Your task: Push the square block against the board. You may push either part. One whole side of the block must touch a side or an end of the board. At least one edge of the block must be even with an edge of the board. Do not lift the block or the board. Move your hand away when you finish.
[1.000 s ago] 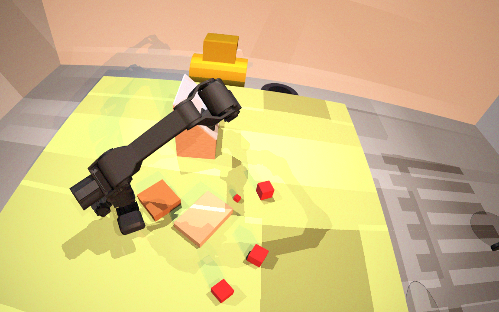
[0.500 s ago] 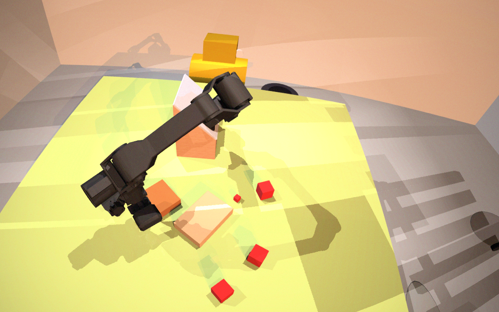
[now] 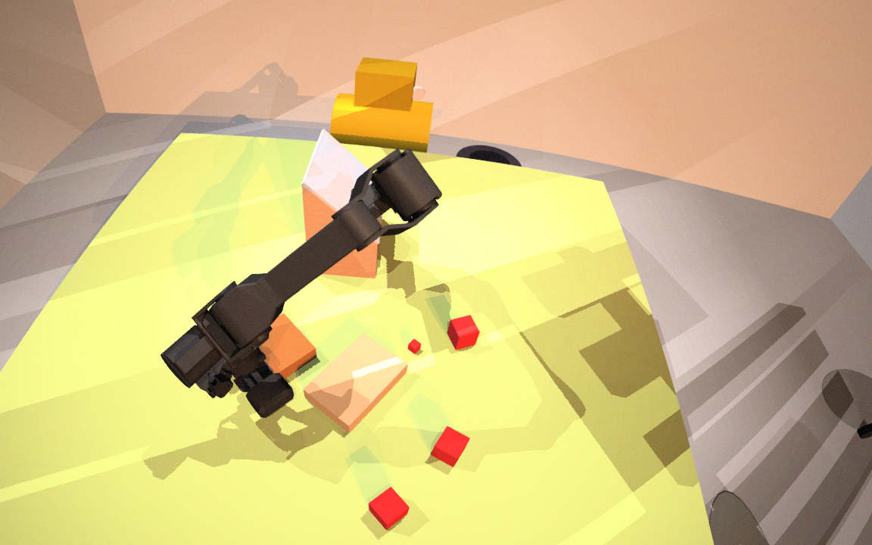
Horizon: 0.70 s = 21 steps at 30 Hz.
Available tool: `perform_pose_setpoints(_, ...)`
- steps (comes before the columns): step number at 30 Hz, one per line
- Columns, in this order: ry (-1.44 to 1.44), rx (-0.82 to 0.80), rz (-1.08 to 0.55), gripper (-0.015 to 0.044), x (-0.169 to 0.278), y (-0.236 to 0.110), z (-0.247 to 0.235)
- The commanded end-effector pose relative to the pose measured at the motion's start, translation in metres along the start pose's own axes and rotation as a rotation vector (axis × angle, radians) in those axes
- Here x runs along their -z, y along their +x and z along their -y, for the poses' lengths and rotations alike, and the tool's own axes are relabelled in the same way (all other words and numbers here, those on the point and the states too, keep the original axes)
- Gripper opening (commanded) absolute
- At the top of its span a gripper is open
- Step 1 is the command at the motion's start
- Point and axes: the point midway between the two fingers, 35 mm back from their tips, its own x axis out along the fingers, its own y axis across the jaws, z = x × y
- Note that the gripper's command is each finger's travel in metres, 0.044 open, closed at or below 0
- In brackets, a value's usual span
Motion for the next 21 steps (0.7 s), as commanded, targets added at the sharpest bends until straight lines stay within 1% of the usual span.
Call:
perform_pose_setpoints(1,0.004,-0.006,0.006,0.0000,0.002,-0.002,-0.001)
perform_pose_setpoints(21,0.005,-0.006,0.005,0.0000,0.026,-0.002,-0.002)
